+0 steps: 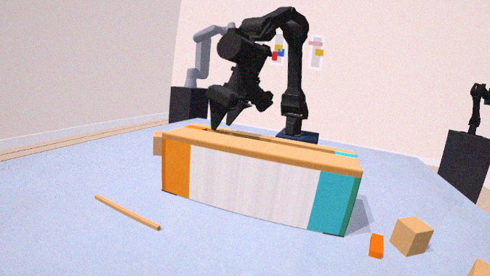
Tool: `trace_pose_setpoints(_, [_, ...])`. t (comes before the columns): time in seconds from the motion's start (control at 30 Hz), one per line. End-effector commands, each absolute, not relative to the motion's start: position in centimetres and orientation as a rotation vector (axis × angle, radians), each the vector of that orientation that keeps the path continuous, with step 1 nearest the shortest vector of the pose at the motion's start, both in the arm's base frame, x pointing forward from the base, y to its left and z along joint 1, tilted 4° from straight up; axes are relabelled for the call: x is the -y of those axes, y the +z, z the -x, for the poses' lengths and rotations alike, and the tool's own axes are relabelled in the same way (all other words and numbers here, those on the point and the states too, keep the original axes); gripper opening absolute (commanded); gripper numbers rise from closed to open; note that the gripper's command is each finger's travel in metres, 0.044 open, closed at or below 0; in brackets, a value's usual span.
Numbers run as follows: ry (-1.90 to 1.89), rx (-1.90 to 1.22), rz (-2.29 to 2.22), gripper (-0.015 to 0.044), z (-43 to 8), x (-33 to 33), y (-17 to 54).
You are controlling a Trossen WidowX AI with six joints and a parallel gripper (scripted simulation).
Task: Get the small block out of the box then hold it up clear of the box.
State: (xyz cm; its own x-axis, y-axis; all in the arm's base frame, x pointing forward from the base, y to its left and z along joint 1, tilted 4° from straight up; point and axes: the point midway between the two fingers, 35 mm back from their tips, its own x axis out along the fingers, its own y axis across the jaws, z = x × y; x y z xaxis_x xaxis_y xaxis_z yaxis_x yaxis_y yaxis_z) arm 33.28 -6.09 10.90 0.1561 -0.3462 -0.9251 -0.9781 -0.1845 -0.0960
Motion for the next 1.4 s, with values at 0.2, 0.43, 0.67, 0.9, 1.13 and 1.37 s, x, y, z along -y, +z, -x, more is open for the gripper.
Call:
trace_pose_setpoints(0.2, [0.956,-1.290,1.607,0.0348,-33.2,6.2,12.6])
trace_pose_setpoints(0.43, [0.421,-1.358,0.949,0.0285,-32.8,7.6,12.8])
trace_pose_setpoints(0.67, [0.009,-1.302,0.345,0.0285,-32.9,7.8,13.4])
trace_pose_setpoints(0.9, [-0.250,-1.241,-0.097,0.0285,-32.4,8.6,13.4])
trace_pose_setpoints(1.13, [-0.448,-1.171,-0.440,0.0285,-32.1,9.0,13.4])
trace_pose_setpoints(1.37, [-0.638,-1.082,-0.792,0.0285,-31.7,9.6,13.5])
